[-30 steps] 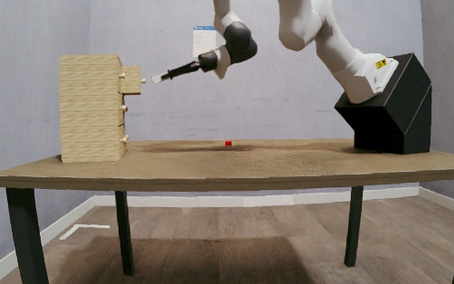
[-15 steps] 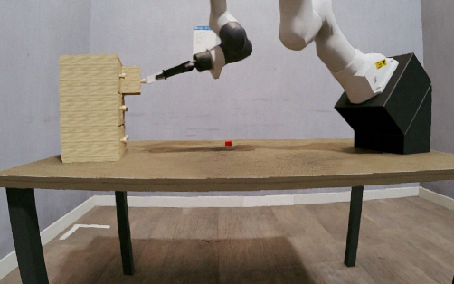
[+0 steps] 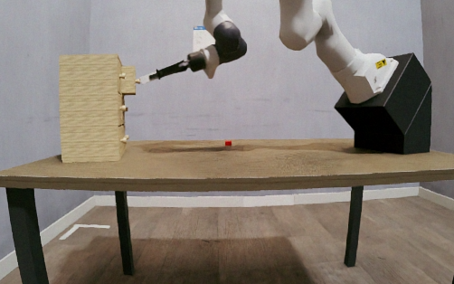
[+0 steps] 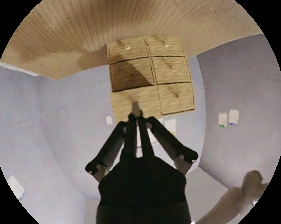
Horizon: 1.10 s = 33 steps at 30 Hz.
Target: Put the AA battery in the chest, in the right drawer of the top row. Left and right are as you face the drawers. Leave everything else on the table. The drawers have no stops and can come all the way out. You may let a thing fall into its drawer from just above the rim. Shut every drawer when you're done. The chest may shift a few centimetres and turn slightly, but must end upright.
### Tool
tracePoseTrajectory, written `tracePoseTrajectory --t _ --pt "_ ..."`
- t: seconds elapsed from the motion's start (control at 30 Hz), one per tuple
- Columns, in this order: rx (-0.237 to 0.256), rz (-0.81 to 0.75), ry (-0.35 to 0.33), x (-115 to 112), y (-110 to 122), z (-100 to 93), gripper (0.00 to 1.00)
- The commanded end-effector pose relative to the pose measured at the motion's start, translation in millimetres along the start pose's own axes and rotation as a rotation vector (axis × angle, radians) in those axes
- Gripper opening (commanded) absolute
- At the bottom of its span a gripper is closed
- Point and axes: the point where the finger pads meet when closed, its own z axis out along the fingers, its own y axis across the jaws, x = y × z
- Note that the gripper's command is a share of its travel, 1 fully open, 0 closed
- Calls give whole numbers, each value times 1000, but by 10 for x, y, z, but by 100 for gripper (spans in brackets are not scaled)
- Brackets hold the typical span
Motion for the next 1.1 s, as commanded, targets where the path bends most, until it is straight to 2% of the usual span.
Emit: tracePoseTrajectory --t 0.0,0.67,1.07 --pt "7 12 2 -23 -20 67 10" --pt "7 12 2 -111 -23 310 10" --pt "7 12 2 -138 -24 386 10"
